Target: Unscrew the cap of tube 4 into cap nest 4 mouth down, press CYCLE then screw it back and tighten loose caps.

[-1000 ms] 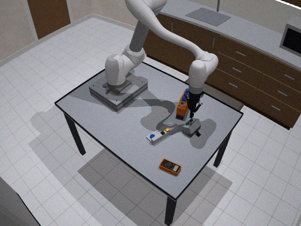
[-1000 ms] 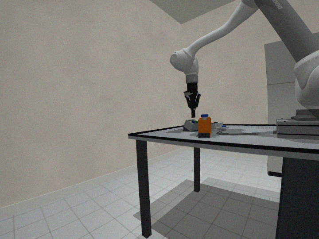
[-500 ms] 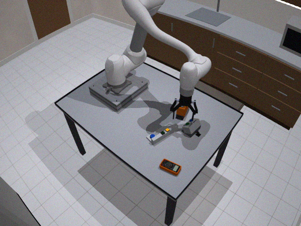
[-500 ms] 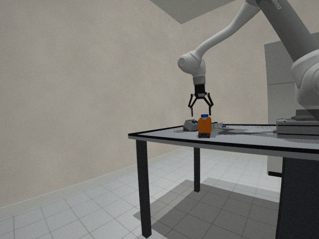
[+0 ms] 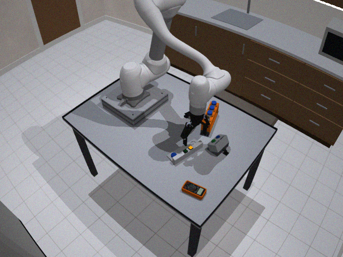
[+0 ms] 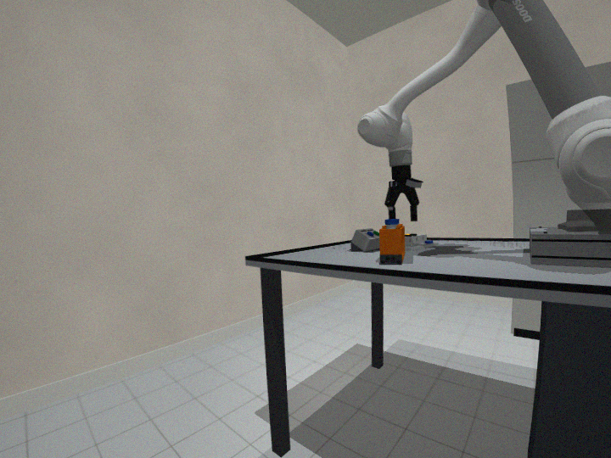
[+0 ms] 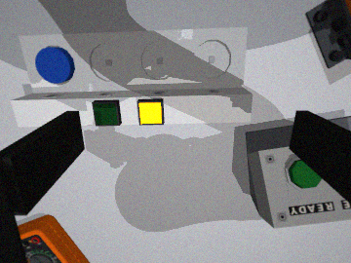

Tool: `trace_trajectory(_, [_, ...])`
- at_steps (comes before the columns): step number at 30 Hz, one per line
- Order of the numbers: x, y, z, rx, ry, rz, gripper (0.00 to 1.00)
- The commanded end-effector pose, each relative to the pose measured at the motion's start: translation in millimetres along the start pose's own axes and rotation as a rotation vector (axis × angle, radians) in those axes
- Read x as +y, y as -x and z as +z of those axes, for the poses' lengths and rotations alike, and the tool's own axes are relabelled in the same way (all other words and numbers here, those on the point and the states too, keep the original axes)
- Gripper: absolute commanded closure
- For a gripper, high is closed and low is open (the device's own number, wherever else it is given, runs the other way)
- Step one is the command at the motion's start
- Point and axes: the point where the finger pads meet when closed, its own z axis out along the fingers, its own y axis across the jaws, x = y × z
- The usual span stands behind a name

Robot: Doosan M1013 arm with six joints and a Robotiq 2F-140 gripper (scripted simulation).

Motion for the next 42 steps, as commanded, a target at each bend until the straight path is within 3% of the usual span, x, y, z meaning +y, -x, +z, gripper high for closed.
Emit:
trace_trajectory(1, [-20.8, -5.3, 2.5, 0.006, 0.037, -0.033, 0.0])
trace_trajectory(4, [-42.9, -11.8, 6.0, 0.006, 0.037, -0.033, 0.0])
trace_trajectory(42, [-42.8, -11.8, 6.0, 0.006, 0.037, -0.033, 0.0])
